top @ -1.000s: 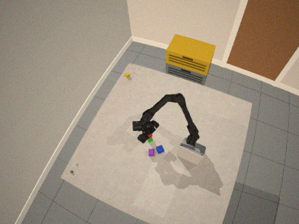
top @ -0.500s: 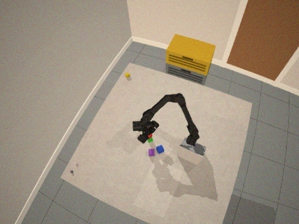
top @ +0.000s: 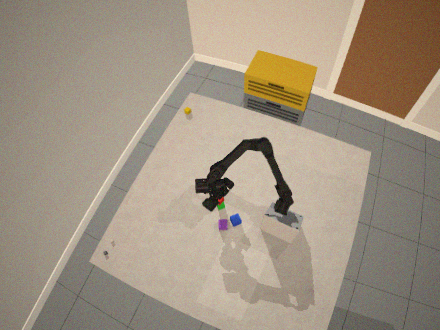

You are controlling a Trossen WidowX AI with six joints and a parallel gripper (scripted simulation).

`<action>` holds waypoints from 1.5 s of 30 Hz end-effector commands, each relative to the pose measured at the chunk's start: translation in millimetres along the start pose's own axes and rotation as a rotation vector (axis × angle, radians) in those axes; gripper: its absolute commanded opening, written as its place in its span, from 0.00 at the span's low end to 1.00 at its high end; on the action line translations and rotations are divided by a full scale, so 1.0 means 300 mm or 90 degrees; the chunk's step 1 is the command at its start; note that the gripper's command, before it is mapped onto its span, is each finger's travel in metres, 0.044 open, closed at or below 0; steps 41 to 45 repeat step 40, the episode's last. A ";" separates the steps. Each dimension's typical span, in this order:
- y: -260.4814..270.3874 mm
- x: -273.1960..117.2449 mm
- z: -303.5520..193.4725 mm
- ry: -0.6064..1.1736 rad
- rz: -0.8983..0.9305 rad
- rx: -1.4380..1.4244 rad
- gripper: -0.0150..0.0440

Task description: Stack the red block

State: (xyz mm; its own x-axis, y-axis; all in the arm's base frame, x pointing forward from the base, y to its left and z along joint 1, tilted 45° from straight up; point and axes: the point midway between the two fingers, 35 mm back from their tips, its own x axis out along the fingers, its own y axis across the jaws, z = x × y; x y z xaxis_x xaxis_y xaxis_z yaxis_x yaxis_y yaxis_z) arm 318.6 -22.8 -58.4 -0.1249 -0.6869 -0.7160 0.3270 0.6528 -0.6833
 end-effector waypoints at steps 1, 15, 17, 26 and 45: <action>-0.001 -0.017 0.001 -0.001 -0.001 -0.004 0.25; 0.000 -0.002 0.000 0.000 -0.001 -0.001 0.88; 0.000 -0.002 0.000 0.000 -0.001 -0.001 0.97; 0.000 -0.002 0.000 0.000 -0.001 -0.001 1.00; 0.000 -0.002 0.000 0.000 -0.001 -0.001 1.00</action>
